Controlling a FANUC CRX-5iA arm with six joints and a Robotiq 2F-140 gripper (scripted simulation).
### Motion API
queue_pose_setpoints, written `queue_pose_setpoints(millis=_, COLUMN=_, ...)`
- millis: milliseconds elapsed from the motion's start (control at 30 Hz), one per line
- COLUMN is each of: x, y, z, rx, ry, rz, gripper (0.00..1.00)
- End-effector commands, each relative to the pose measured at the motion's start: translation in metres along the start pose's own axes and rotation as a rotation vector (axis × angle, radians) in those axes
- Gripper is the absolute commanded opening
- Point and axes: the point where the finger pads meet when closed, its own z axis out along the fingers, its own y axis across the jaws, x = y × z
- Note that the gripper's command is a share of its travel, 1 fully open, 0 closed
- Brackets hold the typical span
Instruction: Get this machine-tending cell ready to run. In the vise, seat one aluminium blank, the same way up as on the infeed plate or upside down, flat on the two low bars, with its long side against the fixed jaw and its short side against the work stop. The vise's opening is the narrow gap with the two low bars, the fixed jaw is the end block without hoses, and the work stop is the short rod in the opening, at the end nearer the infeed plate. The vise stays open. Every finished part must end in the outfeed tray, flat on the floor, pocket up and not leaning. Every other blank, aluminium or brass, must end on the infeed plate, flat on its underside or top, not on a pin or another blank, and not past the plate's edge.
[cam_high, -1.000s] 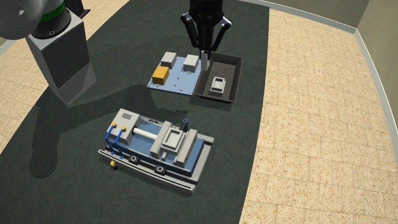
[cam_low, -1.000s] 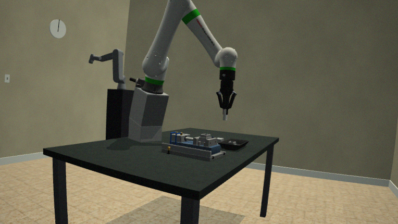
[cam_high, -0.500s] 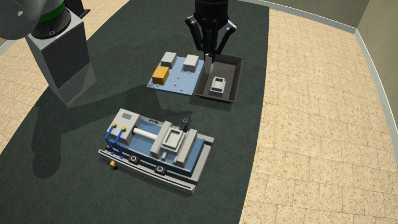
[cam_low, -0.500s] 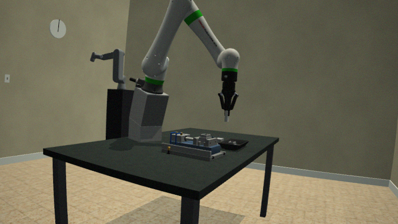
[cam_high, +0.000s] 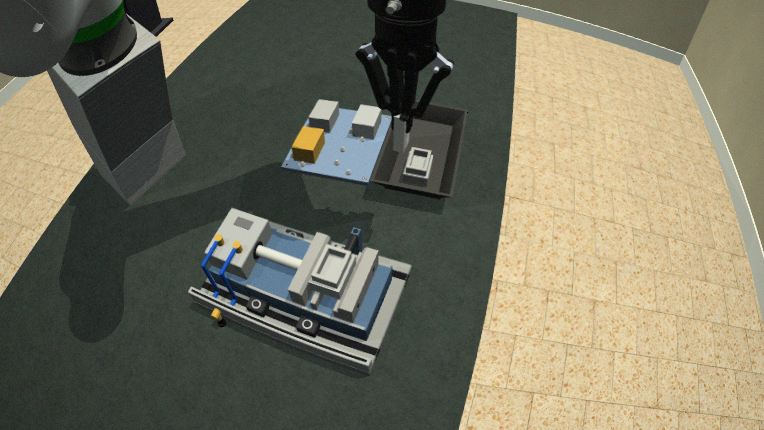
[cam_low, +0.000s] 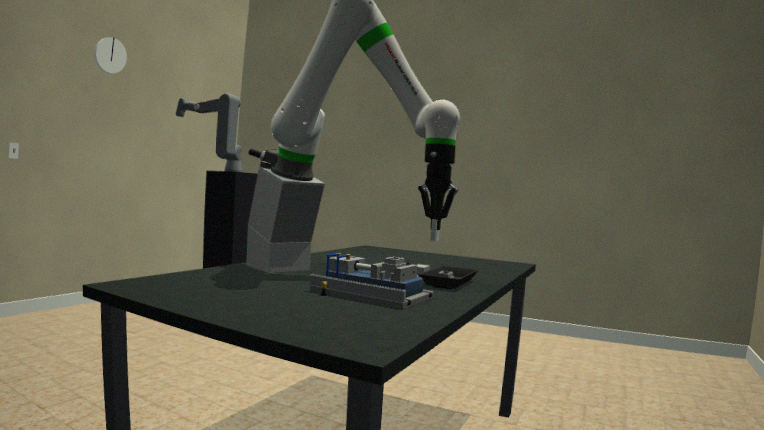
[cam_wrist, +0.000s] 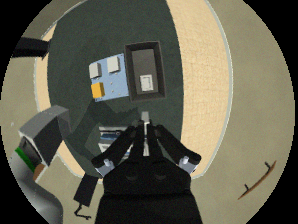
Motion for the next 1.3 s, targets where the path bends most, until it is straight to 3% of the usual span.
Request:
queue_pose_setpoints(millis=0, x=0.0, y=0.0, z=0.003, rx=0.0, ry=0.0, rz=0.0, gripper=0.0)
queue_pose_setpoints(millis=467, x=0.0, y=0.001, z=0.028, rx=0.0, ry=0.0, rz=0.0, gripper=0.0)
queue_pose_setpoints(millis=1267, x=0.0, y=0.001, z=0.038, rx=0.0, ry=0.0, rz=0.0, gripper=0.0)
